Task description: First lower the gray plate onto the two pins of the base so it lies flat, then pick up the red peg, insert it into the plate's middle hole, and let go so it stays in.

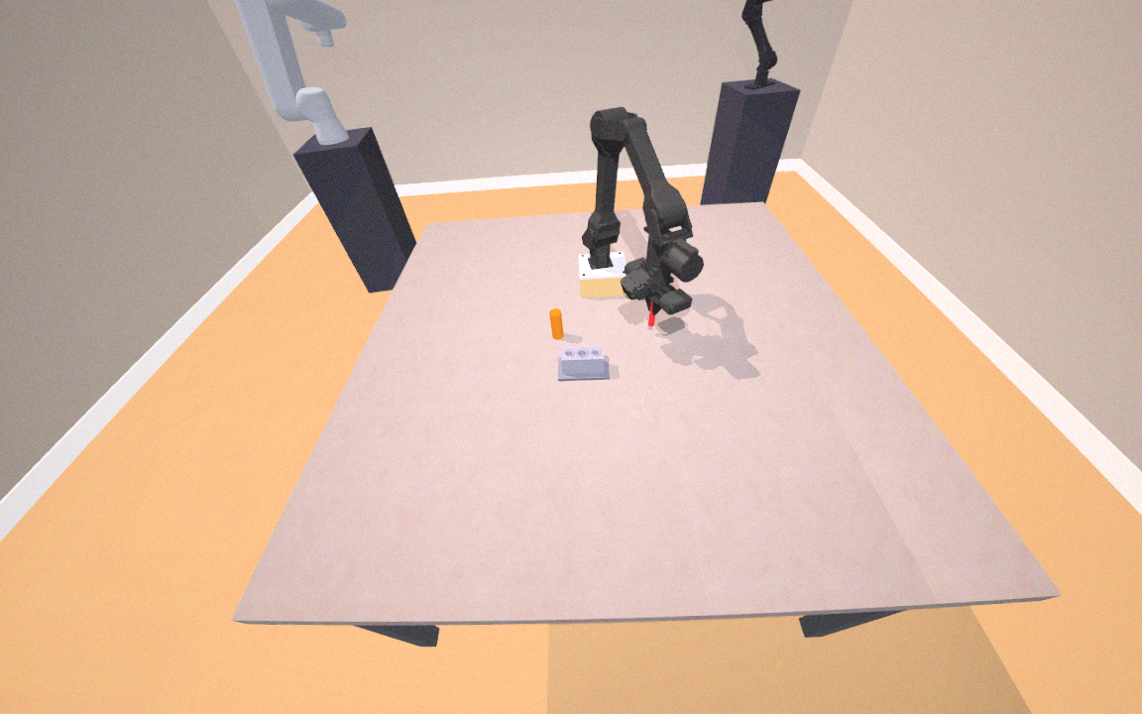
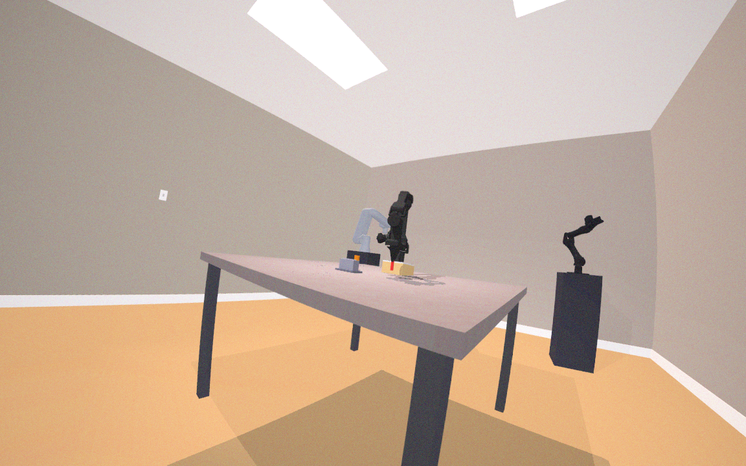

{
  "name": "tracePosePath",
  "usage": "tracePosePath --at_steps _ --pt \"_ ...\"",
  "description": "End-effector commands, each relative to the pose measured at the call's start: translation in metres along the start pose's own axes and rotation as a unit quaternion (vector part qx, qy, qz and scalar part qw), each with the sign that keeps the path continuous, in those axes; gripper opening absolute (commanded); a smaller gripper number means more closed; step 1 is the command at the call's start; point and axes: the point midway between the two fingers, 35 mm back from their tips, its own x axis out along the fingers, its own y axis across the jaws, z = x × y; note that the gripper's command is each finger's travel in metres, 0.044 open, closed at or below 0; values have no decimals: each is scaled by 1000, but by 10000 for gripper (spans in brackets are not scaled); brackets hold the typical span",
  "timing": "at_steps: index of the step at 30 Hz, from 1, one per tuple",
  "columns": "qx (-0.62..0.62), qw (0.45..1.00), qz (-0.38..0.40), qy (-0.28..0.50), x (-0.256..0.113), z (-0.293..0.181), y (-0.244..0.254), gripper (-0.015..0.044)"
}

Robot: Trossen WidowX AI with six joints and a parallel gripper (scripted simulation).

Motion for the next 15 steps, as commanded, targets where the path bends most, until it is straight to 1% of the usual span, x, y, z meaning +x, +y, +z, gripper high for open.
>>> tracePosePath --at_steps 1,13,14,15 --pt "0 1000 4 2 -12 0 3 0" --pt "0 1000 4 2 -50 0 4 0" --pt "2 1000 0 0 -41 1 3 0" --pt "2 1000 0 0 -41 2 3 0"
